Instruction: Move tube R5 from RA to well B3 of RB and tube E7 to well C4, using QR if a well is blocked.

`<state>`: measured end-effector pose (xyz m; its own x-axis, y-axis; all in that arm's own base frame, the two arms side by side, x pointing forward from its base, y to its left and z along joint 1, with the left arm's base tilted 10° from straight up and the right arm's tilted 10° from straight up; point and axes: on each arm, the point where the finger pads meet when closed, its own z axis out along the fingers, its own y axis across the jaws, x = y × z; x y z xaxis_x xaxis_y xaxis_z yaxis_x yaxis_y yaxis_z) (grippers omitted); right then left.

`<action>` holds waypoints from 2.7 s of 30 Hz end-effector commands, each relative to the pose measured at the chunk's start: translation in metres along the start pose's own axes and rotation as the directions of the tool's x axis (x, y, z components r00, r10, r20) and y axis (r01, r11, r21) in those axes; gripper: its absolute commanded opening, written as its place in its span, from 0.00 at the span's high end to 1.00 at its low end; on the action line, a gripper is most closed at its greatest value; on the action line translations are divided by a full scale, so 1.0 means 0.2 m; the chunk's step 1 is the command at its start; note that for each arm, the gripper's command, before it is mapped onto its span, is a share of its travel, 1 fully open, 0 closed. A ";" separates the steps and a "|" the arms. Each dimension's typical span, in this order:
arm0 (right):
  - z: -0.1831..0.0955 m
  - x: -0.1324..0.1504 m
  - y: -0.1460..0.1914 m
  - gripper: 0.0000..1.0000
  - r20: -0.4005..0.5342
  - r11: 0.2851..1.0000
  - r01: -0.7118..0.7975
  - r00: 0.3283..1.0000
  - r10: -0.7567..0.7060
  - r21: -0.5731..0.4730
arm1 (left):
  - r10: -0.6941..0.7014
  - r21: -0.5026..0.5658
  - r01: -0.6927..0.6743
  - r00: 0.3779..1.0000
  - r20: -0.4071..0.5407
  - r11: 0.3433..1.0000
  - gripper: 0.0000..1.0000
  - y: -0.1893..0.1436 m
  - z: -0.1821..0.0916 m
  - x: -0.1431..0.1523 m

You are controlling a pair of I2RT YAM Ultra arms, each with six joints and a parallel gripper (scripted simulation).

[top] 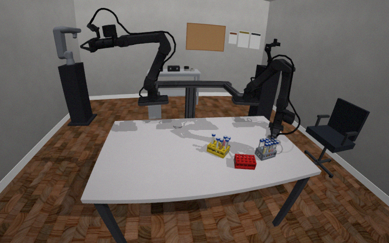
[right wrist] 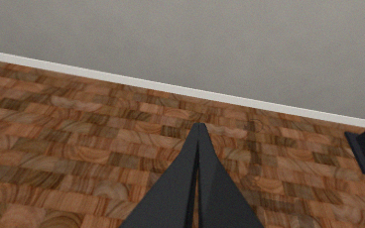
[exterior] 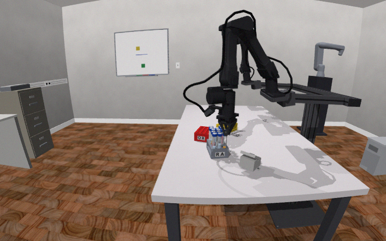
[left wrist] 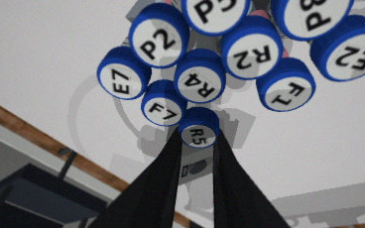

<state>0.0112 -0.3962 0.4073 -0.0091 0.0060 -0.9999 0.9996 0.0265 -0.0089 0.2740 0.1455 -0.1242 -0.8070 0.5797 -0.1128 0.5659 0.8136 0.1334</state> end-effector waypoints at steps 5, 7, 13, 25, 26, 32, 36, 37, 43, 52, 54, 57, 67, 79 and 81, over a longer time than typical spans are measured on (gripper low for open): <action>-0.06 -0.12 -0.04 1.00 0.050 1.000 -0.009 0.999 0.008 0.022 | -0.008 -0.009 0.008 1.000 0.018 1.000 1.00 0.02 -0.04 -0.01; -0.06 -0.12 -0.04 1.00 0.050 1.000 -0.009 0.999 0.008 0.022 | -0.008 -0.008 0.009 1.000 0.017 1.000 1.00 0.02 -0.04 -0.01; -0.06 -0.12 -0.04 1.00 0.050 1.000 -0.009 0.999 0.008 0.022 | -0.009 -0.005 0.009 1.000 0.016 1.000 1.00 0.00 -0.04 0.00; -0.06 -0.12 -0.04 1.00 0.050 1.000 -0.009 0.999 0.008 0.022 | -0.005 0.001 0.005 1.000 0.014 1.000 1.00 0.00 -0.06 0.00; -0.06 -0.12 -0.04 1.00 0.050 1.000 -0.009 0.999 0.008 0.022 | -0.005 0.002 0.005 1.000 0.013 1.000 1.00 -0.01 -0.06 0.00; -0.06 -0.12 -0.04 1.00 0.050 1.000 -0.009 0.999 0.008 0.022 | -0.005 0.005 0.005 1.000 0.012 1.000 1.00 -0.02 -0.05 0.01; -0.06 -0.12 -0.04 1.00 0.050 1.000 -0.009 0.999 0.008 0.022 | -0.006 0.009 0.005 1.000 0.010 1.000 1.00 -0.03 -0.07 0.01; -0.06 -0.12 -0.04 1.00 0.050 1.000 -0.009 0.999 0.008 0.022 | -0.006 0.009 0.006 1.000 0.009 1.000 1.00 -0.03 -0.08 0.01; -0.06 -0.12 -0.04 1.00 0.050 1.000 -0.009 0.999 0.008 0.022 | -0.009 0.008 0.009 1.000 0.009 1.000 1.00 -0.02 -0.11 0.02; -0.06 -0.12 -0.04 1.00 0.050 1.000 -0.009 0.999 0.008 0.022 | 0.000 -0.004 0.000 1.000 0.017 1.000 1.00 0.00 -0.15 -0.02; -0.06 -0.12 -0.04 1.00 0.050 1.000 -0.009 0.999 0.008 0.022 | 0.000 0.002 0.000 1.000 0.014 1.000 1.00 -0.02 -0.16 -0.01; -0.06 -0.12 -0.04 1.00 0.050 1.000 -0.009 0.999 0.008 0.022 | -0.001 0.010 0.001 1.000 0.010 1.000 1.00 -0.04 -0.17 0.00; -0.06 -0.12 -0.04 1.00 0.050 1.000 -0.009 0.999 0.008 0.022 | -0.003 -0.014 0.003 1.000 0.020 1.000 1.00 0.02 -0.22 -0.01; -0.06 -0.12 -0.04 1.00 0.050 1.000 -0.009 0.999 0.008 0.022 | -0.006 0.009 0.006 1.000 0.009 1.000 1.00 -0.04 -0.26 0.02; -0.06 -0.12 -0.04 1.00 0.050 1.000 -0.009 0.999 0.008 0.022 | -0.007 0.009 0.007 1.000 0.009 1.000 1.00 -0.04 -0.27 0.02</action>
<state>0.0112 -0.3962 0.4073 -0.0090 0.0060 -0.9999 0.9996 0.0265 -0.0089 0.2666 0.1439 -0.0750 -0.8071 0.5783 -0.1190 0.5616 0.8141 0.1478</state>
